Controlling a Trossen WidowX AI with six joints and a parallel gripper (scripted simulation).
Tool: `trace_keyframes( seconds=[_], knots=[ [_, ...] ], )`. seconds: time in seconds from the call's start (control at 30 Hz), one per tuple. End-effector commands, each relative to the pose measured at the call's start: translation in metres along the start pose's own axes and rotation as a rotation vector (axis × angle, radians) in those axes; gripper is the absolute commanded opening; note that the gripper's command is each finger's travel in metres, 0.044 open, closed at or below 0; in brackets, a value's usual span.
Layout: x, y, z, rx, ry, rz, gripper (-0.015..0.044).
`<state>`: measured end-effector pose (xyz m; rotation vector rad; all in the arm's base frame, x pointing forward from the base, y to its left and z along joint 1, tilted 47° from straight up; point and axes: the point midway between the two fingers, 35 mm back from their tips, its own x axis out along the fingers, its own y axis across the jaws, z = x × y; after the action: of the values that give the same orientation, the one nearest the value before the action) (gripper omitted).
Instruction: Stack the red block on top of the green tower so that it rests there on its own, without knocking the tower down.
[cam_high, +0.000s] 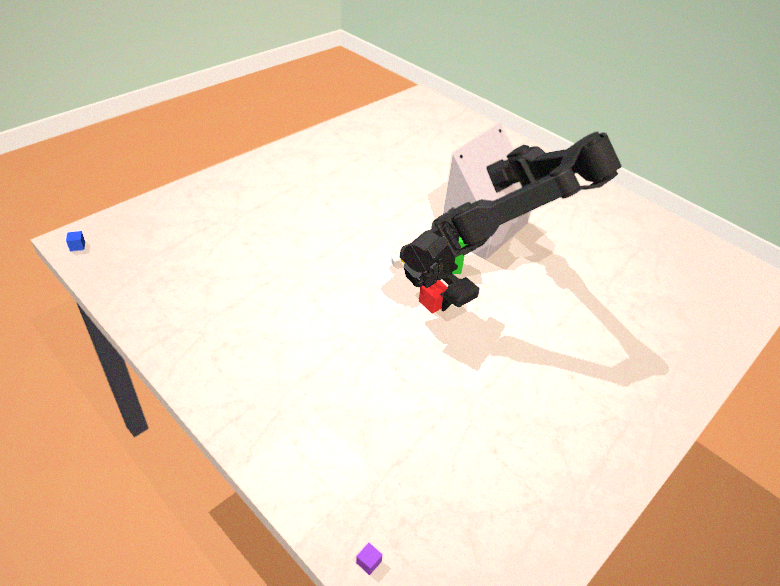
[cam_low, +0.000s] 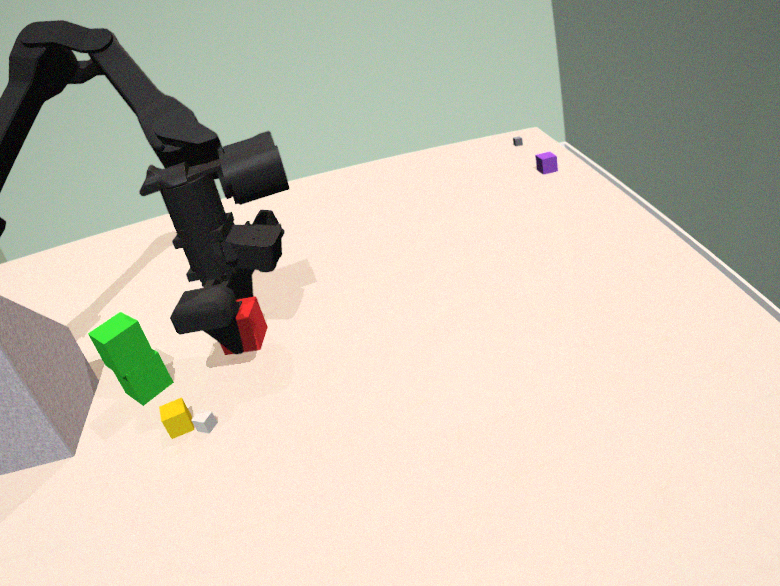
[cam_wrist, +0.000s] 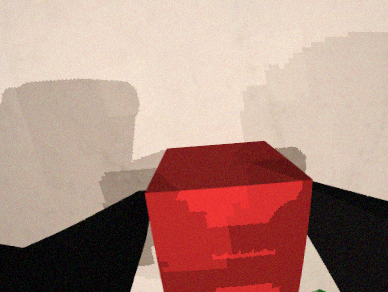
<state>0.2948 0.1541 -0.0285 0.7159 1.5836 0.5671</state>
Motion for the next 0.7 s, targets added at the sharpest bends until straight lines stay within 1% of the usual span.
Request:
trace_keyframes(
  seconds=[0.0, 0.03, 0.27, 0.47, 0.67],
  knots=[
    [0.000, 0.000, -0.001, 0.006, 0.004, 0.003, 0.0230],
    [0.000, 0.000, -0.001, 0.006, 0.004, 0.003, 0.0204],
    [0.000, 0.000, -0.001, 0.006, 0.004, 0.003, 0.0157],
    [-0.016, 0.000, 0.000, 0.005, 0.004, 0.001, 0.0000],
    [-0.047, 0.000, 0.001, 0.005, 0.003, 0.000, 0.0000]
  ],
)
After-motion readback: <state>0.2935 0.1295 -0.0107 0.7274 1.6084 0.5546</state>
